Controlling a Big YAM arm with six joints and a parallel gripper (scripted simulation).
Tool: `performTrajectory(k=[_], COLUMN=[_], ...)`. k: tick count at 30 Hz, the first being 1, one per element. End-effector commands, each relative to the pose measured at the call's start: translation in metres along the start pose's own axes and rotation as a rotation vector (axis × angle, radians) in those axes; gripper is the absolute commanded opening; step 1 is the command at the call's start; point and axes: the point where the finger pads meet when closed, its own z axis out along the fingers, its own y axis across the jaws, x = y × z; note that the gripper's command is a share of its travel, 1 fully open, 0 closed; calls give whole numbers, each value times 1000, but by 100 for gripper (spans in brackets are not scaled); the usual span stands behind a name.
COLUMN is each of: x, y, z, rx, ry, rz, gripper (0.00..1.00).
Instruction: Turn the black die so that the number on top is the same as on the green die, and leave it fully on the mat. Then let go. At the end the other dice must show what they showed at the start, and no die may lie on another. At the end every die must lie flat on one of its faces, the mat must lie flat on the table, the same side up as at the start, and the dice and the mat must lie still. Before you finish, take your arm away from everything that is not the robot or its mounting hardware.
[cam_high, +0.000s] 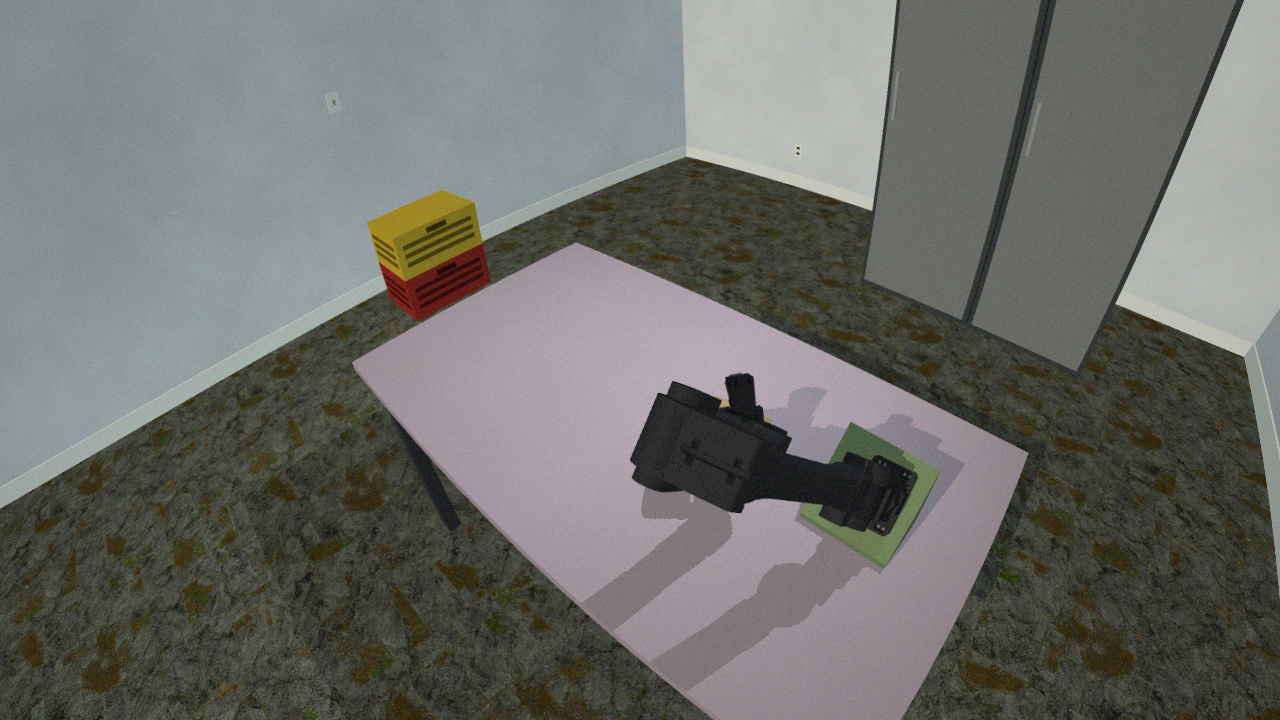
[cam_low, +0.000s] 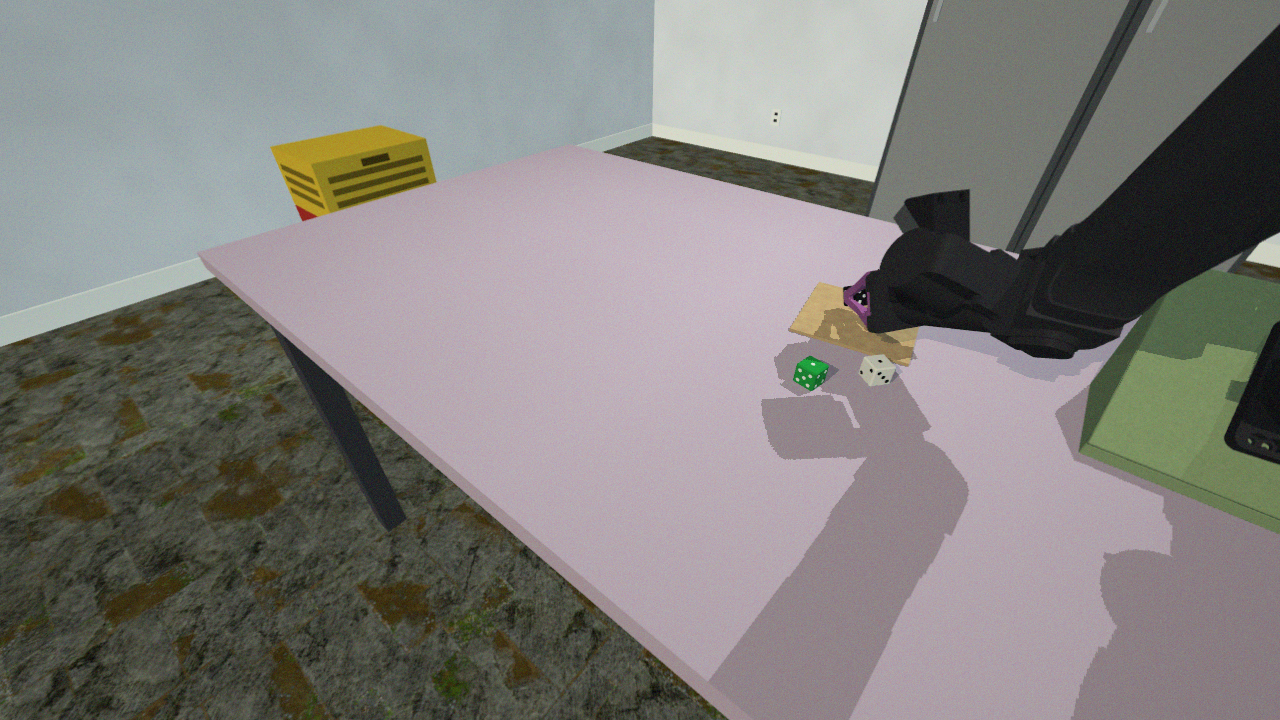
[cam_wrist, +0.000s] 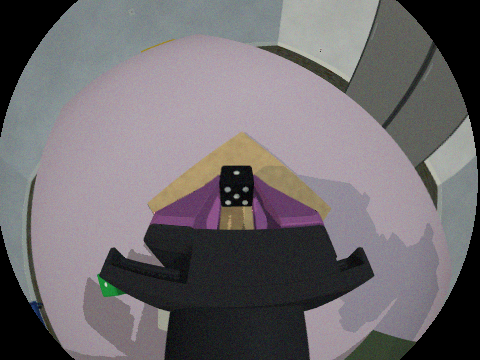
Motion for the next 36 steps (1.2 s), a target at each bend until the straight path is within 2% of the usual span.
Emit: performTrajectory(k=[1, 36], x=[2, 8], y=[9, 12], z=[4, 7], rx=[-24, -31], ry=[-8, -10], rz=[2, -2], gripper=[21, 21])
